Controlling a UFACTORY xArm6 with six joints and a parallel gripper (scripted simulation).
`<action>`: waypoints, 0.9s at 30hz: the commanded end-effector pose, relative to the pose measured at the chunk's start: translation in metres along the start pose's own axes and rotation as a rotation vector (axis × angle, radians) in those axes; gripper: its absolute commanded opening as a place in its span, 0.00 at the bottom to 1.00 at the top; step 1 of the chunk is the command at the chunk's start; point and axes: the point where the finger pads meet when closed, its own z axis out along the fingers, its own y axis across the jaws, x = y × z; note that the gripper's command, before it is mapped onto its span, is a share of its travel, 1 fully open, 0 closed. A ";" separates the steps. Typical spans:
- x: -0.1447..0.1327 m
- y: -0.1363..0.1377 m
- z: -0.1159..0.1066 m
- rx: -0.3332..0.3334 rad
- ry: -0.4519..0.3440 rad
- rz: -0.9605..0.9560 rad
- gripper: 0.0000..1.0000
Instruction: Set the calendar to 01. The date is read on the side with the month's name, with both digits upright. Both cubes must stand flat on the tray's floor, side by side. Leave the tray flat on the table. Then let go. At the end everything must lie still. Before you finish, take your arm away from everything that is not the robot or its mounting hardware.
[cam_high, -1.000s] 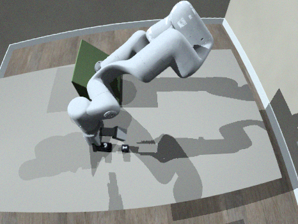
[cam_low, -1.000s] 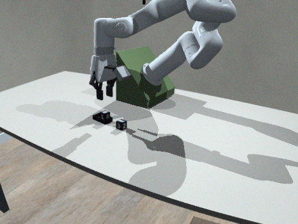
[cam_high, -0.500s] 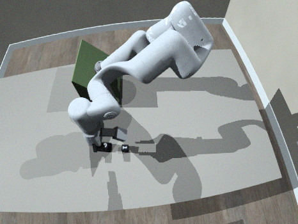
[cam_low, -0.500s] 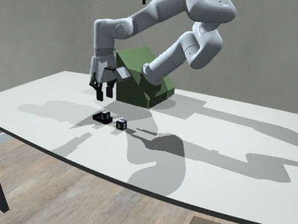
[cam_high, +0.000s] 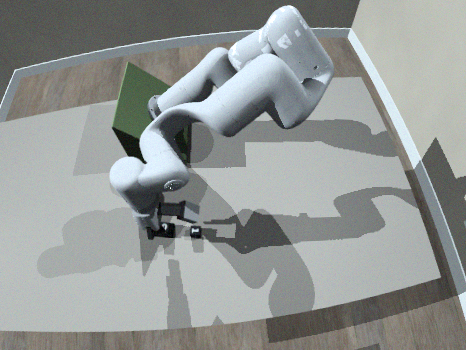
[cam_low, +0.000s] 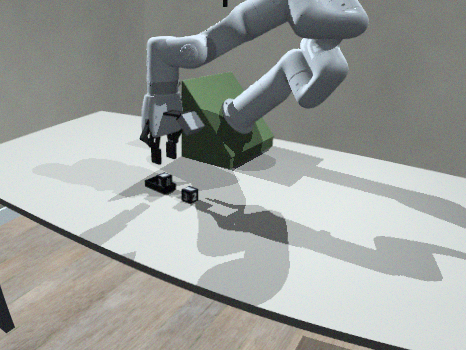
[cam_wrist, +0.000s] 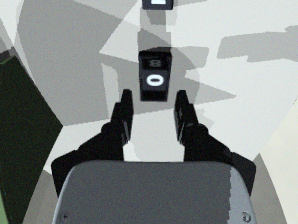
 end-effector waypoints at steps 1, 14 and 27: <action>0.000 0.001 0.006 -0.003 -0.001 -0.001 0.47; 0.000 0.001 0.021 -0.003 -0.001 -0.001 0.47; 0.000 0.002 0.029 -0.003 -0.001 -0.001 0.47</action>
